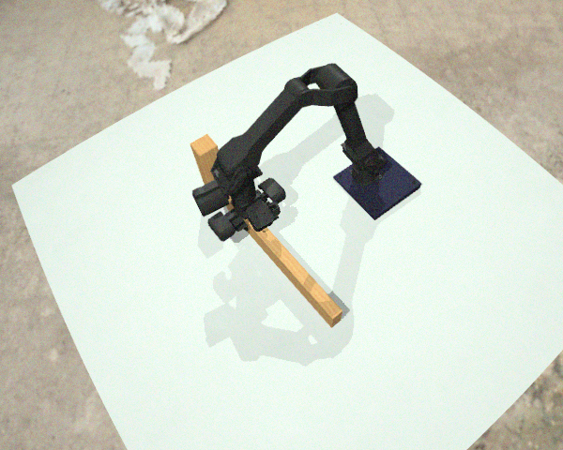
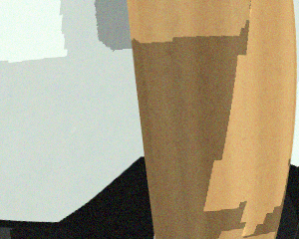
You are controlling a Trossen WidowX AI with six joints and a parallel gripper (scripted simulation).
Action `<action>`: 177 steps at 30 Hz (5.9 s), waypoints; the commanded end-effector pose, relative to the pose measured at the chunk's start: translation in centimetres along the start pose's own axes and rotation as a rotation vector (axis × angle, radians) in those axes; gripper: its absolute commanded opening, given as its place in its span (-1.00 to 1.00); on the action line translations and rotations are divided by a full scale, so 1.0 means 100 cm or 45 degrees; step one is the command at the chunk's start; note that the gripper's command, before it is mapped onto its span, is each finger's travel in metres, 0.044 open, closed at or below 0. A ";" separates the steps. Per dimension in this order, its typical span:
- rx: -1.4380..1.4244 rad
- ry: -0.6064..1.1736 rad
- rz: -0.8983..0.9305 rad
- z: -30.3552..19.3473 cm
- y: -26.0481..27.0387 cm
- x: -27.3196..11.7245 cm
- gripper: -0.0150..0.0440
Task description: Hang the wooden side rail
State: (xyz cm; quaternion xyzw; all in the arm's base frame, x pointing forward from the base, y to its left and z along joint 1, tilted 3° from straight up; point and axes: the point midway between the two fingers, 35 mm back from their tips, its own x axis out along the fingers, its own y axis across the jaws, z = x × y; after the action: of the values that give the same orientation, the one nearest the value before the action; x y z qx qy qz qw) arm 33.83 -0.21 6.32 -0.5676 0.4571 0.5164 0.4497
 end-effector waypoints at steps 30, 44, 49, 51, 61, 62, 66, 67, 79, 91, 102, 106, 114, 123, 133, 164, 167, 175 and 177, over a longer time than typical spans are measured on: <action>0.010 -0.003 -0.015 0.000 0.000 -0.004 -0.49; 0.010 -0.003 -0.015 0.000 0.000 -0.007 -0.49; 0.010 -0.003 -0.015 0.000 0.000 -0.008 -0.49; 0.010 -0.003 -0.015 0.000 0.000 -0.008 -0.49; 0.010 -0.003 -0.015 0.000 0.000 -0.010 -0.49; 0.010 -0.003 -0.015 0.000 0.000 -0.010 -0.49; 0.010 -0.003 -0.015 0.000 0.000 -0.010 -0.49; 0.010 -0.003 -0.015 0.000 0.000 -0.011 -0.49; 0.010 -0.003 -0.015 0.000 0.000 -0.013 -0.49; 0.010 -0.003 -0.015 0.000 0.000 -0.015 -0.49; 0.010 -0.003 -0.015 0.000 0.000 -0.016 -0.49; 0.010 -0.003 -0.015 0.000 0.000 -0.017 -0.49; 0.010 -0.003 -0.015 0.000 0.000 -0.018 -0.49; 0.010 -0.003 -0.015 0.000 0.000 -0.020 -0.49; 0.010 -0.003 -0.015 0.000 0.000 -0.022 -0.49; 0.010 -0.003 -0.016 -0.002 -0.001 -0.023 -0.49; 0.010 -0.003 -0.016 -0.002 -0.001 -0.023 -0.49; 0.010 -0.003 -0.016 -0.003 -0.002 -0.022 -0.49; 0.010 -0.003 -0.016 -0.003 -0.002 -0.022 -0.49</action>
State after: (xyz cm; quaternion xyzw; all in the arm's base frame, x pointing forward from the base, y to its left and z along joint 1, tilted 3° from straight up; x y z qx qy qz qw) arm 33.62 -0.36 8.17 -0.5645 0.4598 0.5161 0.4511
